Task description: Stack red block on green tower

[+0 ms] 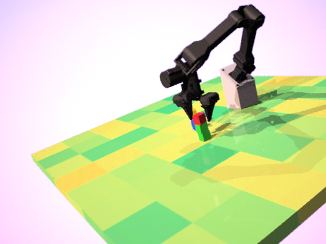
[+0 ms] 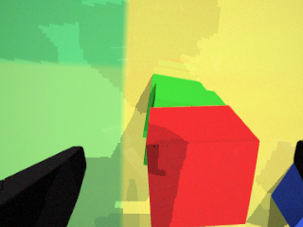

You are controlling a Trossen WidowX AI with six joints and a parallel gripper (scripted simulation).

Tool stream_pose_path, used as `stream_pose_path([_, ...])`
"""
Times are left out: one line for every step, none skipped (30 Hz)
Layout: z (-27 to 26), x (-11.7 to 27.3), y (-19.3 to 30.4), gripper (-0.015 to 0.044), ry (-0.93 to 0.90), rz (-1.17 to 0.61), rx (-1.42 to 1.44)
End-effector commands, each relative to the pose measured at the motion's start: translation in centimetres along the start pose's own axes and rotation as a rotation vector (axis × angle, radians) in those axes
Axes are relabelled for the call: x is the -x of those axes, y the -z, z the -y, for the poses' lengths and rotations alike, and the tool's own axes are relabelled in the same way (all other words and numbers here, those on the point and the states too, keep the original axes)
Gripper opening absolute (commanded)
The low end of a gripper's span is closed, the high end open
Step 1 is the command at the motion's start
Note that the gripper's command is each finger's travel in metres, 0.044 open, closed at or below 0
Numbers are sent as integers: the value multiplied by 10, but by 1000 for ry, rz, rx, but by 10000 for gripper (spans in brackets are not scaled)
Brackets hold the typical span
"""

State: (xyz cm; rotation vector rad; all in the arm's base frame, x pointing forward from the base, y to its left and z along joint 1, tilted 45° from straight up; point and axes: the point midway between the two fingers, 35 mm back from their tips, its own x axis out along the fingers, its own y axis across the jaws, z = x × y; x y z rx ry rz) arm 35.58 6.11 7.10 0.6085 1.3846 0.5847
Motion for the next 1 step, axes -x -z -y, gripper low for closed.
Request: stream_pose_path([0, 0, 0, 440, 0, 0, 0])
